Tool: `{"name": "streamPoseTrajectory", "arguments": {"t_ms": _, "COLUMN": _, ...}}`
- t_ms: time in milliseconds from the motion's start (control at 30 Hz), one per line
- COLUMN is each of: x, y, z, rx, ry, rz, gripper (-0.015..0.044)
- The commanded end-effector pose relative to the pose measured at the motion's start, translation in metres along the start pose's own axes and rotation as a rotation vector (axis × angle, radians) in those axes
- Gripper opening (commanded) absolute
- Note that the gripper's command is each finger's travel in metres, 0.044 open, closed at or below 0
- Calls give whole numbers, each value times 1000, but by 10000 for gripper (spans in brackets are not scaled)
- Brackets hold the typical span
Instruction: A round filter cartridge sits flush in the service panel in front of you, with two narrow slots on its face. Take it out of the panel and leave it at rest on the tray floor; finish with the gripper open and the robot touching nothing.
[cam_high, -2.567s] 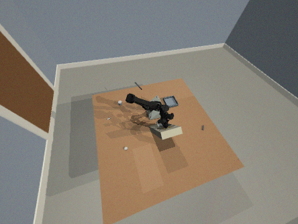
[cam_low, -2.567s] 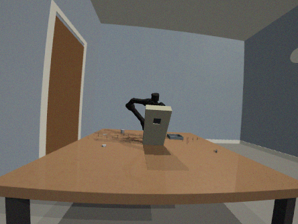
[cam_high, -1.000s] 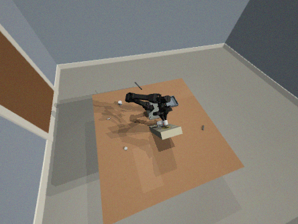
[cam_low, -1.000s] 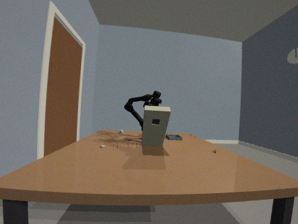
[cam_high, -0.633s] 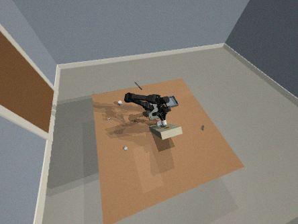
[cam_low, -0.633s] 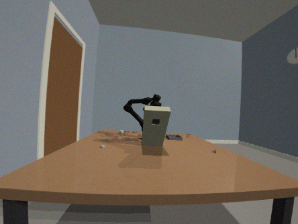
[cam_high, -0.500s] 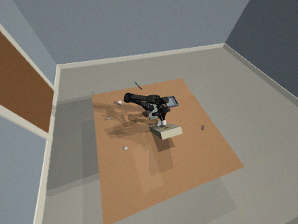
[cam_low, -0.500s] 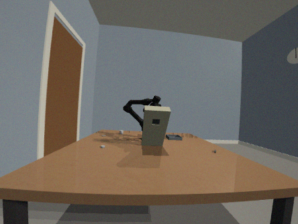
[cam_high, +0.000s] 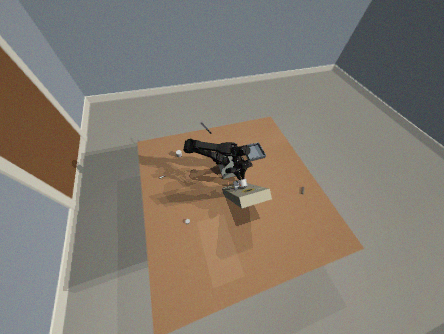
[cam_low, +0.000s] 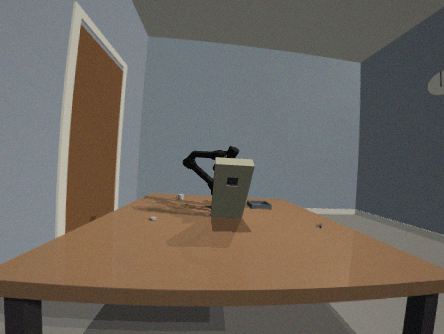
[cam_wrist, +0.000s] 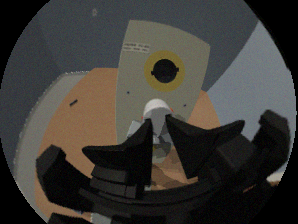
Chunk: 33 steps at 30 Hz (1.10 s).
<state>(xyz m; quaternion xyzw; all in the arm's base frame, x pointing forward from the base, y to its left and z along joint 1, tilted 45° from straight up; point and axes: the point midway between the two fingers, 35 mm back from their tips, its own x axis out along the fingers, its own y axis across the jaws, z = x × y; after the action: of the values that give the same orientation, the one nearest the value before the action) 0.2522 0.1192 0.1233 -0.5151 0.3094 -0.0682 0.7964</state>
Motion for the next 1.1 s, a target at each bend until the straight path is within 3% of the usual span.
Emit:
{"name": "streamPoseTrajectory", "arguments": {"t_ms": 0, "x": 0, "y": 0, "z": 1, "rx": 3, "ry": -2, "rz": 0, "gripper": 102}}
{"name": "streamPoseTrajectory", "arguments": {"t_ms": 333, "x": -1, "y": 0, "z": -2, "rx": 16, "ry": -10, "rz": -6, "gripper": 102}}
{"name": "streamPoseTrajectory", "arguments": {"t_ms": 600, "x": -10, "y": -28, "z": 66, "rx": 17, "ry": -10, "rz": -6, "gripper": 102}}
{"name": "streamPoseTrajectory", "arguments": {"t_ms": 967, "x": -10, "y": -28, "z": 68, "rx": 17, "ry": -10, "rz": -6, "gripper": 102}}
{"name": "streamPoseTrajectory", "arguments": {"t_ms": 1067, "x": -17, "y": -32, "z": 78, "rx": 17, "ry": -10, "rz": -4, "gripper": 181}}
